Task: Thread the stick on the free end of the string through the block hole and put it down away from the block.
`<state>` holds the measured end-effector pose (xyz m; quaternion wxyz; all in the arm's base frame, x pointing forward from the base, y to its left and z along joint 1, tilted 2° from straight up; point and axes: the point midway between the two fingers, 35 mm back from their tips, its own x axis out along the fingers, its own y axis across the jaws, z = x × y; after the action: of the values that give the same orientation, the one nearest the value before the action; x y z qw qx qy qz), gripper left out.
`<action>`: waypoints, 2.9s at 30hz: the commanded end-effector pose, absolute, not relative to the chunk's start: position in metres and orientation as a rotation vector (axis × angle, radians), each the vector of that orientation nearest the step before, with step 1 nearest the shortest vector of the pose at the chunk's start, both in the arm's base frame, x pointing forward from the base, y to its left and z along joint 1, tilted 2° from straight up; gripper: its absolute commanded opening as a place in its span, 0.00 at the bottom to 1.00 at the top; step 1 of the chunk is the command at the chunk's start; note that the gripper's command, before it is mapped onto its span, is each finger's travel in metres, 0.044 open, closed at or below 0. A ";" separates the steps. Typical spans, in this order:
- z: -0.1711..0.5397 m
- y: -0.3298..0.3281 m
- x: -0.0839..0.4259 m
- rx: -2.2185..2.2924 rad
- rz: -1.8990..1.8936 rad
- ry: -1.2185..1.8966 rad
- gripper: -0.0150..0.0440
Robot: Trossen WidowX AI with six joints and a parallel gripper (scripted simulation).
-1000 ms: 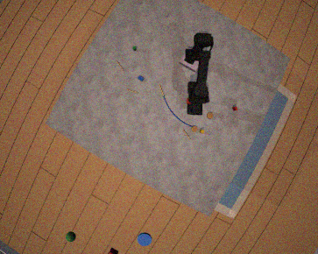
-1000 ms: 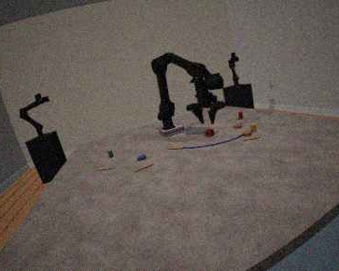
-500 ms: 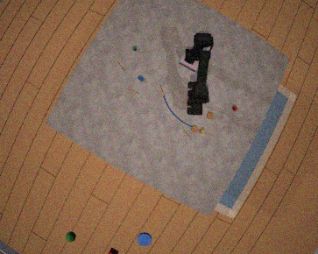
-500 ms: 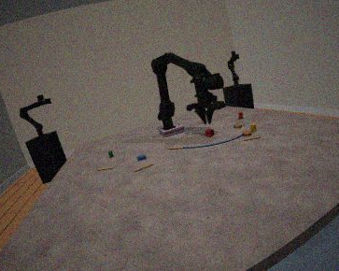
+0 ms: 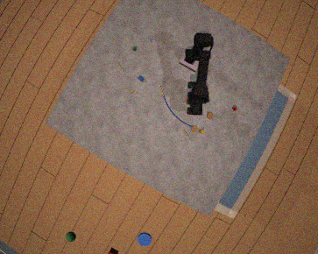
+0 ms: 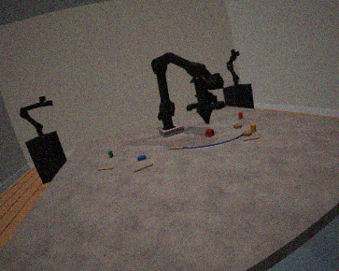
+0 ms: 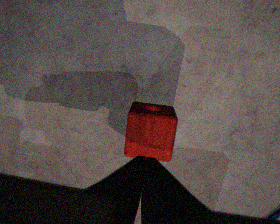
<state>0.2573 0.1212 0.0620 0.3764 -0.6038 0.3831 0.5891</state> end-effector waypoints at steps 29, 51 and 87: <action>0.062 0.121 0.257 -1.544 1.507 0.980 0.25; 0.064 0.074 0.279 -0.565 0.526 1.495 0.83; 0.066 -0.030 0.296 1.371 -1.380 1.053 1.00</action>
<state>0.2938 0.0086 0.0645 0.6468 0.3000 0.6294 -0.3091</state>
